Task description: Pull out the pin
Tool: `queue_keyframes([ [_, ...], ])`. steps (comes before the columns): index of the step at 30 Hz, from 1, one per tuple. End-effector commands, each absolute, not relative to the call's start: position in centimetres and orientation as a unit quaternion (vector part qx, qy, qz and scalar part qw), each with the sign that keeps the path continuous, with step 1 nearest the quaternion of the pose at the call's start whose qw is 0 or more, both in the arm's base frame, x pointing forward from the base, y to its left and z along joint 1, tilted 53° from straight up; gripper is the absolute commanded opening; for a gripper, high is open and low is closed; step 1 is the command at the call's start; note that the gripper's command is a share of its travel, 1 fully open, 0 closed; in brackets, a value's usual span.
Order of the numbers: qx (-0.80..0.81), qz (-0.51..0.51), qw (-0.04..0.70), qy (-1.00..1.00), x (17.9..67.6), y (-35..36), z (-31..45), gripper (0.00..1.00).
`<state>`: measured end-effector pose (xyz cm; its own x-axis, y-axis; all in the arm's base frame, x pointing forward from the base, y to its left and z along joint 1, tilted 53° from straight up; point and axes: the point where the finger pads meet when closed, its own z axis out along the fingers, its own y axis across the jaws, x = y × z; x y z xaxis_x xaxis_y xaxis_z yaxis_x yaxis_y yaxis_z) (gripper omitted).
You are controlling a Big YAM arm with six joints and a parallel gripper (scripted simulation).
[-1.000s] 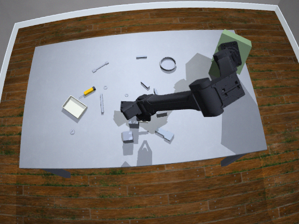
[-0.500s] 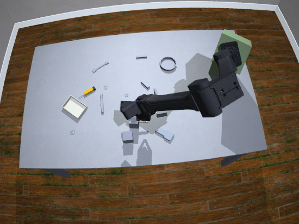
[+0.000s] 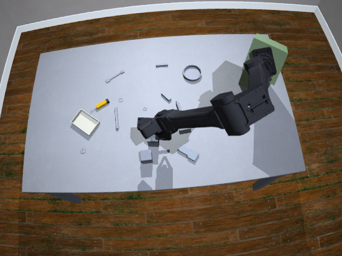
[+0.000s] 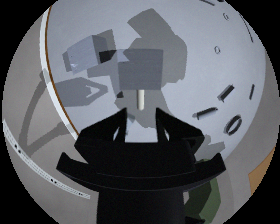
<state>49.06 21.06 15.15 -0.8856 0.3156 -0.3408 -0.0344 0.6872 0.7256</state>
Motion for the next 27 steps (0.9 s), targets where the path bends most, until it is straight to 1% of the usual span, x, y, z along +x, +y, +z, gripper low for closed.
queue_keyframes([
  [1, 0.076, 0.392, 0.224, 0.889, 49.84, 22.55, 14.6, 0.39],
  [27, 0.075, 0.392, 0.223, 0.889, 50.06, 23.04, 14.24, 0.39],
])
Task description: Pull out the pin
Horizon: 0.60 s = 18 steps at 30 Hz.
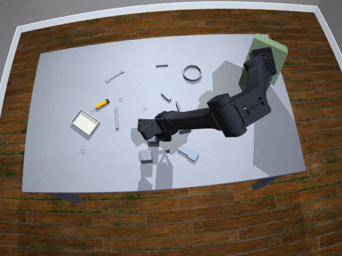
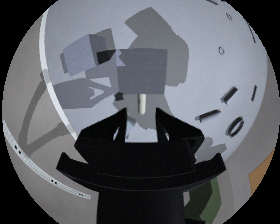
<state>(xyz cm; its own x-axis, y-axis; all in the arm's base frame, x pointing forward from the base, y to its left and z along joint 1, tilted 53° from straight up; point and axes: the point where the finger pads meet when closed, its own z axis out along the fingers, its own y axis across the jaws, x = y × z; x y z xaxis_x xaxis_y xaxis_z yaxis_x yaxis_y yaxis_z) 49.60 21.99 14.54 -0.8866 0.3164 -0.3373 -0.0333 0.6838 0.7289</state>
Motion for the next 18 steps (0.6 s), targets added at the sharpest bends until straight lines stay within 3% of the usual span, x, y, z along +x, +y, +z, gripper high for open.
queue_keyframes([
  [1, 0.075, 0.392, 0.222, 0.89, 50.0, 23.1, 14.2, 0.39],
  [18, 0.074, 0.392, 0.222, 0.89, 50.6, 24.1, 13.2, 0.39],
])
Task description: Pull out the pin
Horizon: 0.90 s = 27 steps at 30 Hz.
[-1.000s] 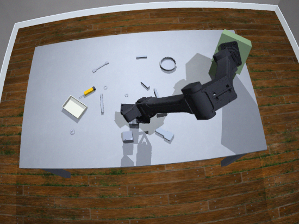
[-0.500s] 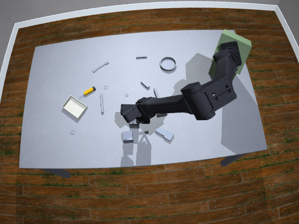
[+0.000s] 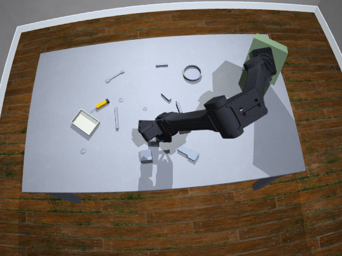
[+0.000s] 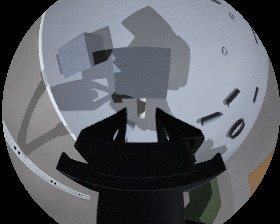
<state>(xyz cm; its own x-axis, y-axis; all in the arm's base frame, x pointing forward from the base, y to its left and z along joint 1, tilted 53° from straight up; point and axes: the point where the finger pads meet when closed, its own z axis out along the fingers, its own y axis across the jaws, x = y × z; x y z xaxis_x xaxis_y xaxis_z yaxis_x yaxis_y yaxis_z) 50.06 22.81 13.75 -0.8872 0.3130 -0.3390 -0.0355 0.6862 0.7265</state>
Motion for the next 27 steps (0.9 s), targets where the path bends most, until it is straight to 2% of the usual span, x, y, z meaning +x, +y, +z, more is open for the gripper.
queue_keyframes([
  [1, 0.074, 0.392, 0.222, 0.89, 50.64, 24.12, 13.18, 0.39],
  [27, 0.075, 0.392, 0.222, 0.89, 50.83, 24.29, 13.03, 0.39],
])
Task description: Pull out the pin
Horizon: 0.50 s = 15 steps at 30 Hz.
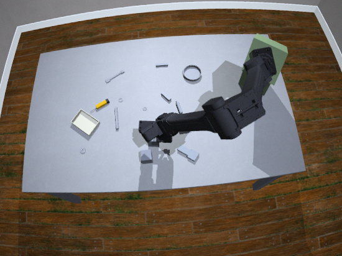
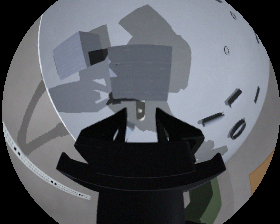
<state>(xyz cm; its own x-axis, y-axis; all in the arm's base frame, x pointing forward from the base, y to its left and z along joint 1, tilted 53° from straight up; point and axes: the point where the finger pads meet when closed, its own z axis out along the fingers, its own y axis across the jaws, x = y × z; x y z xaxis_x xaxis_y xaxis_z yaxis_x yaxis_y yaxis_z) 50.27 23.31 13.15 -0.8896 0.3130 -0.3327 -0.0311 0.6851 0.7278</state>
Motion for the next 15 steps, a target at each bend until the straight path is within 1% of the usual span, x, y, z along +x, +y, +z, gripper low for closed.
queue_keyframes([
  [1, 0.075, 0.392, 0.222, 0.89, 50.83, 24.29, 13.03, 0.39],
  [15, 0.074, 0.392, 0.221, 0.89, 50.78, 24.38, 12.88, 0.39],
])
